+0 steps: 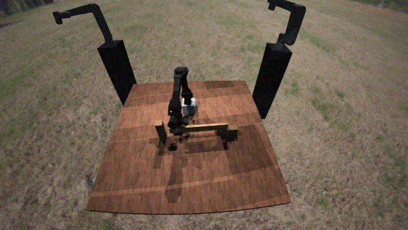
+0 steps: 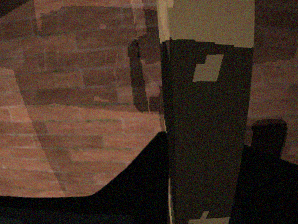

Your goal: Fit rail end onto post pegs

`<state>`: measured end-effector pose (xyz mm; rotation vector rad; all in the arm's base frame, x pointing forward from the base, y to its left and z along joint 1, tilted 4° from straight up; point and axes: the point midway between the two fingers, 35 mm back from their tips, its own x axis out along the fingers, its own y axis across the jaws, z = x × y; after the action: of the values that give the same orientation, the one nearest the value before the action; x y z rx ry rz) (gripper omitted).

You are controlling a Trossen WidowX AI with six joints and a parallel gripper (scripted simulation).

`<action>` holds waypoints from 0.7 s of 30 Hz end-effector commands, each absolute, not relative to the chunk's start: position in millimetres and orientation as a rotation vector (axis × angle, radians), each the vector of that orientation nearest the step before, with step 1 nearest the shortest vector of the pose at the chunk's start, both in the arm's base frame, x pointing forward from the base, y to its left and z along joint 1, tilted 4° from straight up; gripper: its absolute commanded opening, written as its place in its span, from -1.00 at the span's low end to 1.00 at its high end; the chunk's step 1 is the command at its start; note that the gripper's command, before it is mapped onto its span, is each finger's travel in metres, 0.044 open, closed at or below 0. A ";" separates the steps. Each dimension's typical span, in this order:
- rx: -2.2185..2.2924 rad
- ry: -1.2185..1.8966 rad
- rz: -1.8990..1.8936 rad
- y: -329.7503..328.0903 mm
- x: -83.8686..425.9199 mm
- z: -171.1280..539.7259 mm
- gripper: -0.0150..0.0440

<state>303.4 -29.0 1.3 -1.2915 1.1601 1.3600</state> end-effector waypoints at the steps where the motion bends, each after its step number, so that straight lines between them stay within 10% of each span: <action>1: -1.300 1.156 1.357 -30.8 306.1 2.2 -0.49; 21: -1.301 1.156 1.356 -37.0 307.2 3.2 -0.49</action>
<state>304.8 -35.7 1.8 -1.2941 1.1601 1.3585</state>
